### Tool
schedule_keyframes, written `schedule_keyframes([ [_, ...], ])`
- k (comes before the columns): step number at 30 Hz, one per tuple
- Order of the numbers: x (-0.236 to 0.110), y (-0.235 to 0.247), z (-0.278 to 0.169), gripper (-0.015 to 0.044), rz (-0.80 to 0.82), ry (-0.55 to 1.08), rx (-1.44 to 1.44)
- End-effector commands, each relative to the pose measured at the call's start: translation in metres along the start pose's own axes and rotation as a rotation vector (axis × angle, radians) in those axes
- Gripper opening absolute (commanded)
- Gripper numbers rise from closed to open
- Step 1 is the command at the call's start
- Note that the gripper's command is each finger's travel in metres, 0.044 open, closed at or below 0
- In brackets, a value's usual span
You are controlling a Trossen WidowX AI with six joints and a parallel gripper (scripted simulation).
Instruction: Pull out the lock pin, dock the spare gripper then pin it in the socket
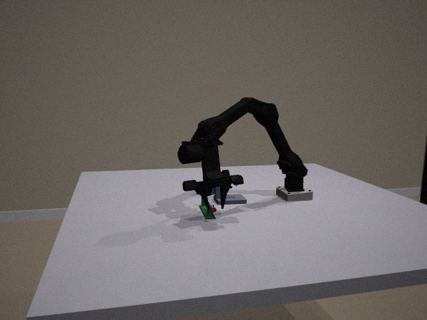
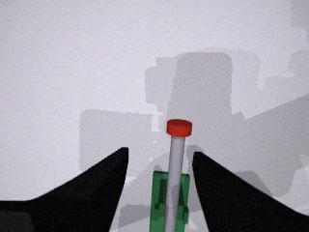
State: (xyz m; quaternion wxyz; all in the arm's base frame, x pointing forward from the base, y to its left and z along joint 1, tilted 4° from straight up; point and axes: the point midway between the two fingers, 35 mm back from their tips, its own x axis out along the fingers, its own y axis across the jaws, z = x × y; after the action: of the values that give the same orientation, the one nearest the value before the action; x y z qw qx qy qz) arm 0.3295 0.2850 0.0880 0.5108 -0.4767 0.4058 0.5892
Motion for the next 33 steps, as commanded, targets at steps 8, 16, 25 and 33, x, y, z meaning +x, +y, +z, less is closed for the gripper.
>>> schedule_keyframes([
  [8,-0.022,0.004,0.003,0.0200,0.016,0.009,0.004],
  [16,-0.039,0.008,0.004,0.0200,0.037,0.021,0.008],
  [25,-0.043,0.010,0.004,0.0305,0.049,0.027,0.011],
  [33,-0.113,0.004,-0.041,0.0180,-0.086,0.081,-0.013],
])
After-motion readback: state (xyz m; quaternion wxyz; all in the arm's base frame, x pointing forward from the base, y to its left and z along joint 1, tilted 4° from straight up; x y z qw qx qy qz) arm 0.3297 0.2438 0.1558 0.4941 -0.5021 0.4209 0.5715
